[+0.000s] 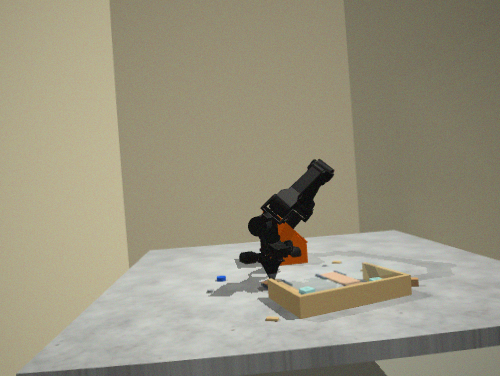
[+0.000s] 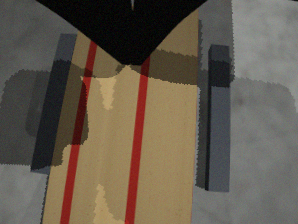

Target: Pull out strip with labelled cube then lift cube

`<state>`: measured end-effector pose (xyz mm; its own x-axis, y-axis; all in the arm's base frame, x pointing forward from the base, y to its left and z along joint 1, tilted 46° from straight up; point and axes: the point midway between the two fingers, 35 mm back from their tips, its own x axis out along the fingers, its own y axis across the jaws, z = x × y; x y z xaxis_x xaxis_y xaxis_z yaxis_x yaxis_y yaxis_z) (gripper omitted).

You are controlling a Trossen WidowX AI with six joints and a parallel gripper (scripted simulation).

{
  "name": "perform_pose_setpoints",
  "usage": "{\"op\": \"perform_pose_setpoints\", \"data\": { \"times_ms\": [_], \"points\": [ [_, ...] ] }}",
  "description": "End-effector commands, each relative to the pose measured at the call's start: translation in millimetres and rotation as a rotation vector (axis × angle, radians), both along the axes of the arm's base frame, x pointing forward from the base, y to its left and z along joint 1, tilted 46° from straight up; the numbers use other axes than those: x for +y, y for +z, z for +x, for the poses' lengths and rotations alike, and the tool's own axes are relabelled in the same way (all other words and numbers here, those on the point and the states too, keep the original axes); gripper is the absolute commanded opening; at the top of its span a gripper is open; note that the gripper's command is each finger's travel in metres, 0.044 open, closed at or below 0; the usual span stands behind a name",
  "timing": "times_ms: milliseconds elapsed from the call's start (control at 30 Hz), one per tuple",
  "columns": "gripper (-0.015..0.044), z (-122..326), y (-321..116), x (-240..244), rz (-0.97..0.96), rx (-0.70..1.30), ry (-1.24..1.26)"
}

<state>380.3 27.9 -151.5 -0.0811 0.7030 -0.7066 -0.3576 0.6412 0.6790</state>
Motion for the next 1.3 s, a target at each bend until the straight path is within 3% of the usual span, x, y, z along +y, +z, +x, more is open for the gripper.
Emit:
{"op": "perform_pose_setpoints", "data": {
  "times_ms": [0, 1267],
  "points": [
    [0.0000, -12.2, -5.4, 1.2, -0.002, 0.019, 0.010],
    [0.0000, -67.9, -17.2, -17.5, -0.003, 0.021, 0.010]
  ]
}}
